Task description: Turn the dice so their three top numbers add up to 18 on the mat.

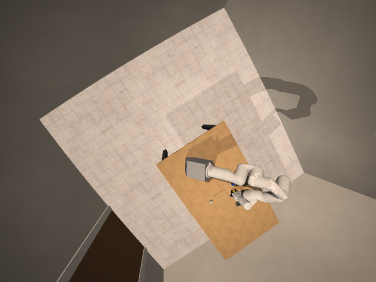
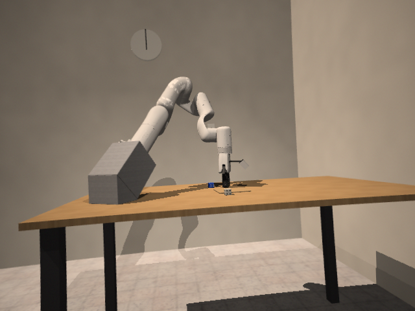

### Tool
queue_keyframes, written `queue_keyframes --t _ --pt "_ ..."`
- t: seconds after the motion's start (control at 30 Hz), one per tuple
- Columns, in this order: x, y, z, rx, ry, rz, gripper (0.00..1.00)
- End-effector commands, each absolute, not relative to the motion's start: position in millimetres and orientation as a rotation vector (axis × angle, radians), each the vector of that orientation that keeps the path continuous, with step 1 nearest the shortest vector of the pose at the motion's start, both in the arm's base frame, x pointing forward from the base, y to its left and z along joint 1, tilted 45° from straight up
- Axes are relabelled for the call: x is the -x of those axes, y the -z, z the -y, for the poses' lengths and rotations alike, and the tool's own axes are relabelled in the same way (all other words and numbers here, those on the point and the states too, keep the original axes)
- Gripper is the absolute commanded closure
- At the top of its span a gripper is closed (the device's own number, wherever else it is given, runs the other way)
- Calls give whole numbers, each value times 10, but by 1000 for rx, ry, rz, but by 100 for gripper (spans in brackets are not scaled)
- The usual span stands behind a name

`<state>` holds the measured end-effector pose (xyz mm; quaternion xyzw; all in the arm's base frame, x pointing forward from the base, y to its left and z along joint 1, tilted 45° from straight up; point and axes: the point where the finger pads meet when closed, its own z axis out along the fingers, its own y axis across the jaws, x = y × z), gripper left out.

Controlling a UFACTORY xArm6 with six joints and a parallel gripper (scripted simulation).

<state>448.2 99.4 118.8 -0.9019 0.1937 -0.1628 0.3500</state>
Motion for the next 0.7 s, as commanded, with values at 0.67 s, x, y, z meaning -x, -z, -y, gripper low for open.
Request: queue_keyframes --t 0.67 --pt "-4488 -1196 -989 2336 425 -502 79"
